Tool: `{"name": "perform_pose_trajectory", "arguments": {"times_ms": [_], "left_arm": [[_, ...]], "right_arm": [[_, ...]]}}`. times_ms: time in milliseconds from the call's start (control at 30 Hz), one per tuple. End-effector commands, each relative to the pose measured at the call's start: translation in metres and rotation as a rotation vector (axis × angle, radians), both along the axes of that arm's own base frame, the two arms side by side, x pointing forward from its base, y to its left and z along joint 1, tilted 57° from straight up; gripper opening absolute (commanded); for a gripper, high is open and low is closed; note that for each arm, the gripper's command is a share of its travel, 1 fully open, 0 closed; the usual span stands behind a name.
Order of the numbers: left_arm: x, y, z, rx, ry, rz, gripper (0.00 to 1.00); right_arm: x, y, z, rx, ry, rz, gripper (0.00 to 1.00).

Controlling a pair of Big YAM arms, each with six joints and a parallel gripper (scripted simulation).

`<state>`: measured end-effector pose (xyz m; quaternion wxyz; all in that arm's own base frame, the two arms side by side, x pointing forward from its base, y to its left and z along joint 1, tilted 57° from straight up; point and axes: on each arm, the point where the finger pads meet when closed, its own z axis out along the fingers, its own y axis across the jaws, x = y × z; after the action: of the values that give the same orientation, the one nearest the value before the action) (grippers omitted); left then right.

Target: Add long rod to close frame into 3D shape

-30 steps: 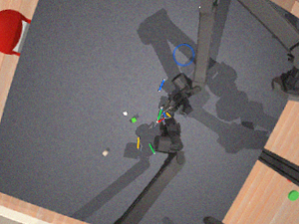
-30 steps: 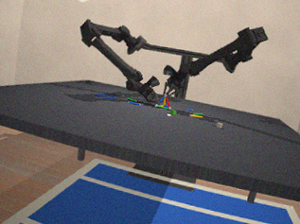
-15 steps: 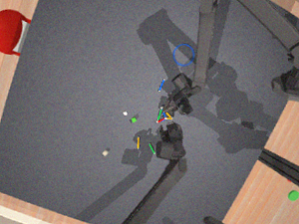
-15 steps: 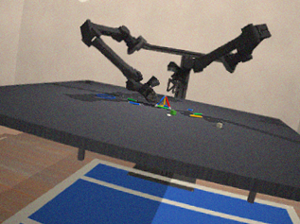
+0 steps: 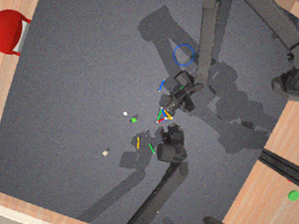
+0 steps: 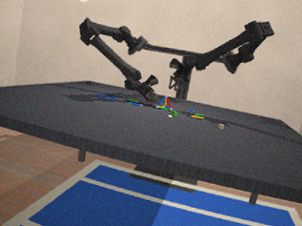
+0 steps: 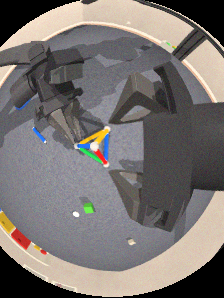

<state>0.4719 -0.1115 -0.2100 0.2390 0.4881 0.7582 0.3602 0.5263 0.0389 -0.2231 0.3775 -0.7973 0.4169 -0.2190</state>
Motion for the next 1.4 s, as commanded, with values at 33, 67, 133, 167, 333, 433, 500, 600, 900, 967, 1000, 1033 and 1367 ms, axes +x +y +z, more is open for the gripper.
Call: {"name": "perform_pose_trajectory", "arguments": {"times_ms": [33, 67, 133, 167, 333, 433, 500, 600, 900, 967, 1000, 1033, 1367], "left_arm": [[-0.002, -0.007, 0.001, 0.000, 0.001, -0.012, 0.64], [-0.002, -0.007, 0.001, 0.000, 0.001, -0.012, 0.64], [-0.002, -0.007, 0.001, 0.000, 0.001, -0.012, 0.64], [-0.002, -0.007, 0.001, 0.000, 0.001, -0.012, 0.64], [0.008, -0.011, -0.009, -0.044, -0.044, 0.000, 1.00], [0.021, -0.017, -0.017, -0.082, -0.087, 0.000, 1.00], [0.031, -0.014, -0.022, -0.103, -0.111, 0.012, 1.00], [0.037, -0.013, -0.026, -0.117, -0.129, 0.016, 1.00], [0.045, -0.016, -0.021, -0.122, -0.147, 0.007, 1.00], [0.045, -0.016, -0.021, -0.122, -0.147, 0.007, 1.00], [0.045, -0.016, -0.021, -0.122, -0.147, 0.007, 1.00], [0.045, -0.016, -0.021, -0.122, -0.147, 0.007, 1.00], [0.046, -0.016, -0.021, -0.122, -0.148, 0.007, 1.00]], "right_arm": [[-0.026, -0.022, 0.017, -0.011, 0.009, -0.013, 0.15], [-0.032, -0.024, 0.019, -0.007, 0.019, -0.015, 0.15], [-0.034, -0.026, 0.025, 0.001, 0.014, -0.025, 0.15], [-0.034, -0.026, 0.025, 0.001, 0.014, -0.025, 0.15], [-0.035, -0.036, 0.047, 0.054, 0.007, -0.090, 0.15], [-0.040, -0.054, 0.089, 0.130, -0.009, -0.183, 0.15], [-0.045, -0.069, 0.124, 0.187, -0.022, -0.251, 0.15], [-0.053, -0.089, 0.169, 0.250, -0.043, -0.330, 0.15], [-0.068, -0.146, 0.303, 0.427, -0.142, -0.548, 0.15], [-0.069, -0.164, 0.345, 0.471, -0.183, -0.610, 0.15], [-0.068, -0.174, 0.367, 0.491, -0.207, -0.637, 0.15], [-0.071, -0.182, 0.386, 0.514, -0.222, -0.665, 0.15], [-0.098, -0.250, 0.560, 0.723, -0.362, -0.928, 0.15]]}}
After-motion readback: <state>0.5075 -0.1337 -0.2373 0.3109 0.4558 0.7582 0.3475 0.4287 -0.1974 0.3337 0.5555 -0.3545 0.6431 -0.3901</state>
